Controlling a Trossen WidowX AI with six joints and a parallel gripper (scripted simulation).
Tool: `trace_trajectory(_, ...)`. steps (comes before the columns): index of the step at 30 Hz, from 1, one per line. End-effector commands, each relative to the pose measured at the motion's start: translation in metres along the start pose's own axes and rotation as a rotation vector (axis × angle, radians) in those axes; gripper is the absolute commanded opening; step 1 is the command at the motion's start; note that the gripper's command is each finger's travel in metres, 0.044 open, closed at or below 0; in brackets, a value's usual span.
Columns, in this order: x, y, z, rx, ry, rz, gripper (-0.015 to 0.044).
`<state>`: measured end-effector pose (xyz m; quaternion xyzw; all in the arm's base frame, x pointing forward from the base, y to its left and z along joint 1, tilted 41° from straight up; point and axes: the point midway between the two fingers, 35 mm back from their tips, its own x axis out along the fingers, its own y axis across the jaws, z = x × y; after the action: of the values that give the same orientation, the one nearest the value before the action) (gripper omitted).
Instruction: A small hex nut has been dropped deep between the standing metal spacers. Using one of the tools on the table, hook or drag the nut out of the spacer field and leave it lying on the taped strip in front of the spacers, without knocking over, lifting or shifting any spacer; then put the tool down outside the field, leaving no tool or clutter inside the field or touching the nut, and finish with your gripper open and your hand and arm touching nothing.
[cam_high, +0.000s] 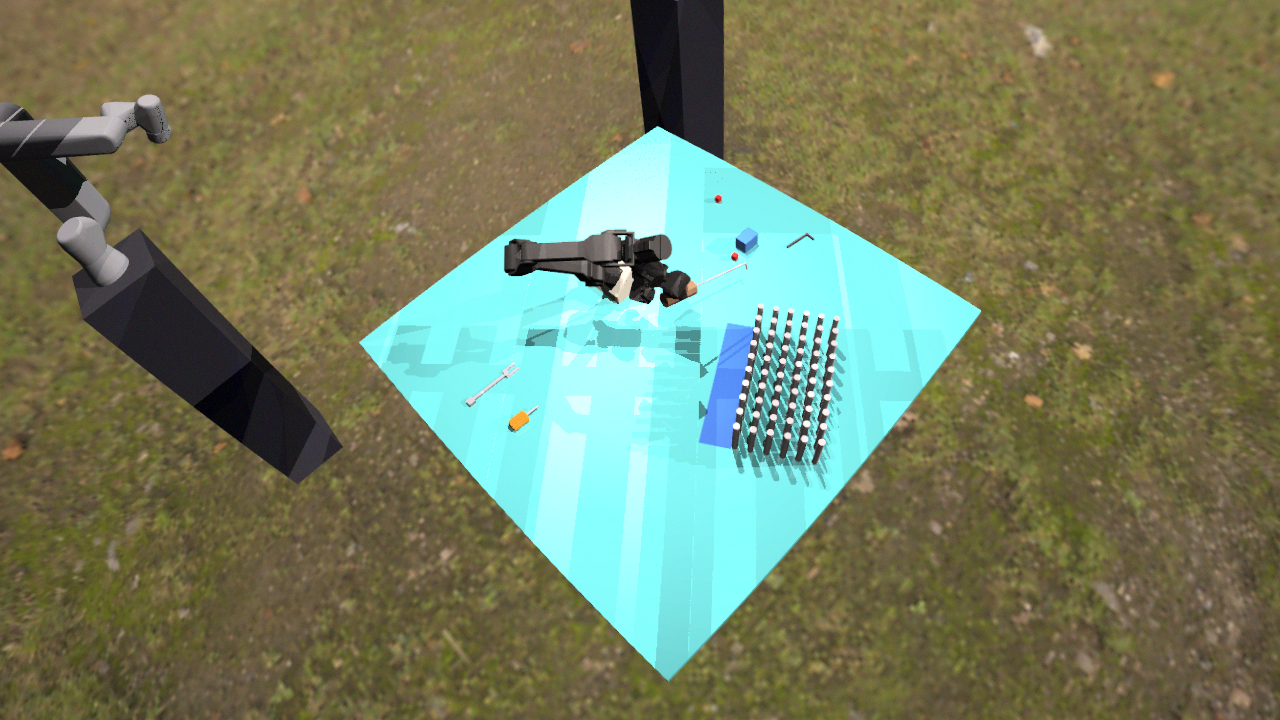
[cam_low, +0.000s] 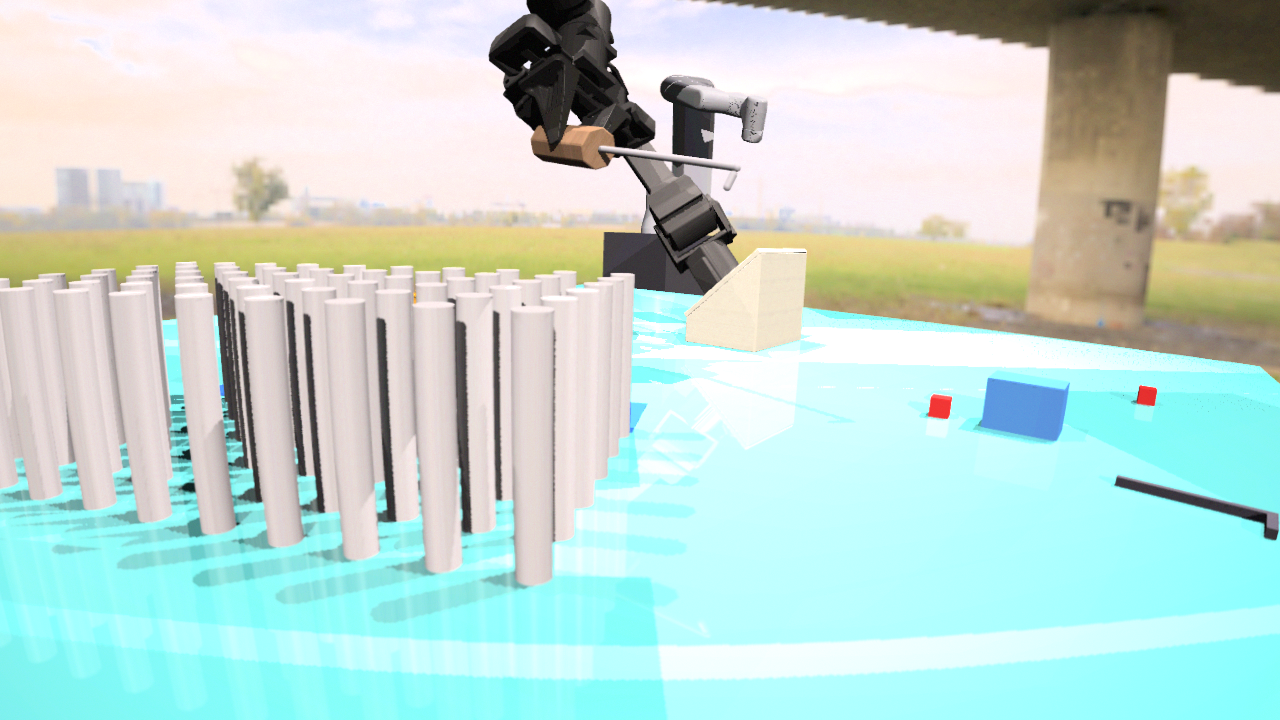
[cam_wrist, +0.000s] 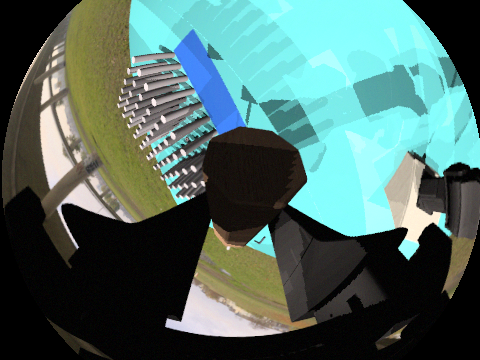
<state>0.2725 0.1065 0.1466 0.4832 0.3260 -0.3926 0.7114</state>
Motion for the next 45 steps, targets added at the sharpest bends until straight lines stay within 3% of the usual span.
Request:
trace_trajectory(1, -0.002, -0.001, 0.010, 0.147, -0.011, 0.007, 0.0000)
trace_trajectory(25, -0.013, -0.010, 0.064, 0.967, -0.067, 0.059, 0.0000)
trace_trajectory(34, -0.008, -0.012, 0.067, 0.991, -0.069, 0.058, 0.0000)
trace_trajectory(45, 0.043, -0.028, 0.086, 0.996, -0.065, 0.044, 0.0000)
